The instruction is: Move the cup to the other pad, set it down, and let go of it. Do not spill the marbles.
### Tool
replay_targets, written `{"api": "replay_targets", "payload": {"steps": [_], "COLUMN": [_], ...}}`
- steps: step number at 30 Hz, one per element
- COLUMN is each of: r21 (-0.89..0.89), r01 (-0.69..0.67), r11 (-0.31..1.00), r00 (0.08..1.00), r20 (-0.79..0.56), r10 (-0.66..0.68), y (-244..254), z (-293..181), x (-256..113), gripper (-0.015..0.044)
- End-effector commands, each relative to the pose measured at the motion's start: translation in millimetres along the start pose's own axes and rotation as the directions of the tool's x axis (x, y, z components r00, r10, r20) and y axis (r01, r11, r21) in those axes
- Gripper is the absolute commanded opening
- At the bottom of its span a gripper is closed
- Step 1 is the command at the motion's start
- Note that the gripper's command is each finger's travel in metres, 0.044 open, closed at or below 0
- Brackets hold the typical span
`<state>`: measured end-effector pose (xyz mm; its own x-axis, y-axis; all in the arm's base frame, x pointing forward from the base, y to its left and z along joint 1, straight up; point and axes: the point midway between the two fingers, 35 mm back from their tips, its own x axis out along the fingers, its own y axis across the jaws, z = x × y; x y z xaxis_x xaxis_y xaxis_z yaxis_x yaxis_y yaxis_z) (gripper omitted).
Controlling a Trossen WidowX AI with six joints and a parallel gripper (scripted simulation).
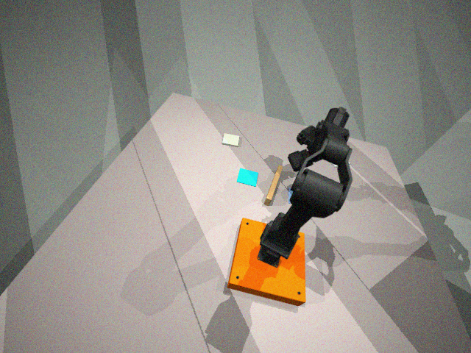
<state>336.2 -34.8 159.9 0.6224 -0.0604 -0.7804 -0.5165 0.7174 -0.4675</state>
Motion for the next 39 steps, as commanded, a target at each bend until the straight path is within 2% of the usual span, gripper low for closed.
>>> {"api": "replay_targets", "payload": {"steps": [1, 2, 4, 39], "r21": [-0.266, -0.291, -0.306, -0.307], "r01": [-0.44, -0.52, -0.583, -0.583], "r11": [0.858, 0.803, 0.753, 0.753], "r00": [0.88, 0.836, 0.797, 0.797], "r20": [-0.321, -0.365, -0.397, -0.397], "r10": [0.351, 0.41, 0.455, 0.455], "y": [36, 42, 47, 66], "z": [-59, -69, -76, -85], "x": [20, 19, 18, 54], "gripper": [0.0148, 0.0148, 0.0148, 0.0148]}}
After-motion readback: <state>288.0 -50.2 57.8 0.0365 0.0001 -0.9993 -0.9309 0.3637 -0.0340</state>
